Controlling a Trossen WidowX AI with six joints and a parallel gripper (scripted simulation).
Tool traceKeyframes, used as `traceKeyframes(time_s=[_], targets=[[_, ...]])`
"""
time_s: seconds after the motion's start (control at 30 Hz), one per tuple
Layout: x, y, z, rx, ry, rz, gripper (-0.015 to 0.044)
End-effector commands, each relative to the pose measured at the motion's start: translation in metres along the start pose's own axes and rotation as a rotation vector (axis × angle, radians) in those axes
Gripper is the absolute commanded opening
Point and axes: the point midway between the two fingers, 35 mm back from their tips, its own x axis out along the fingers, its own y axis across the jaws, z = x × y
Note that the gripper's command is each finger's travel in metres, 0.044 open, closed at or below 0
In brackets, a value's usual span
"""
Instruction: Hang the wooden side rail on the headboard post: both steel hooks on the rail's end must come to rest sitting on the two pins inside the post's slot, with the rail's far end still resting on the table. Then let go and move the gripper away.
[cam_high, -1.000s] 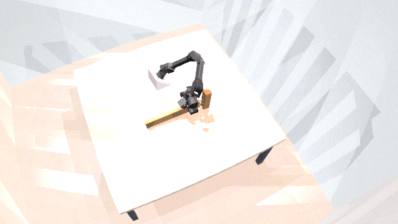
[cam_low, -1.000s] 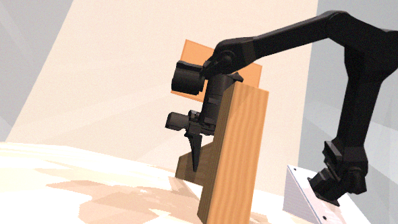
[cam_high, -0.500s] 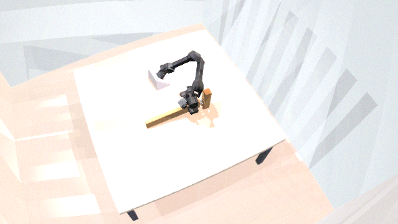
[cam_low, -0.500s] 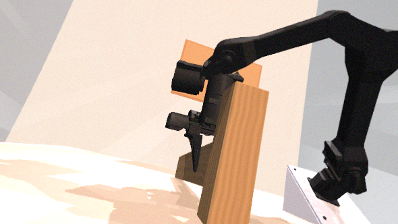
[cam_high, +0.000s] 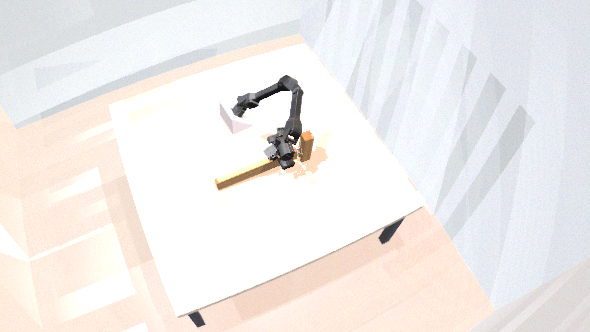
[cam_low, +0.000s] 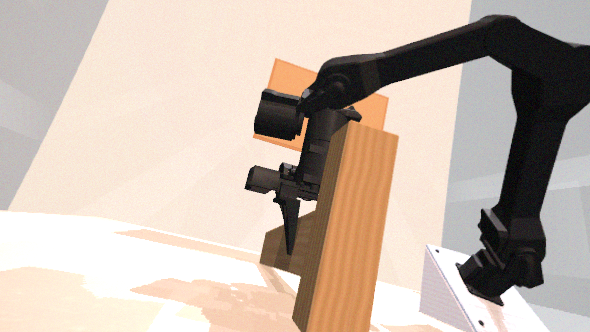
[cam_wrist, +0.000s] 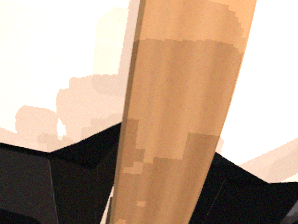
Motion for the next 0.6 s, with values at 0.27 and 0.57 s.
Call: traceKeyframes(time_s=[0.27, 0.57], targets=[[-0.0068, 0.0034, -0.0036, -0.001, 0.001, 0.021, 0.0], [-0.007, 0.0023, -0.0046, -0.001, 0.001, 0.021, 0.0]])
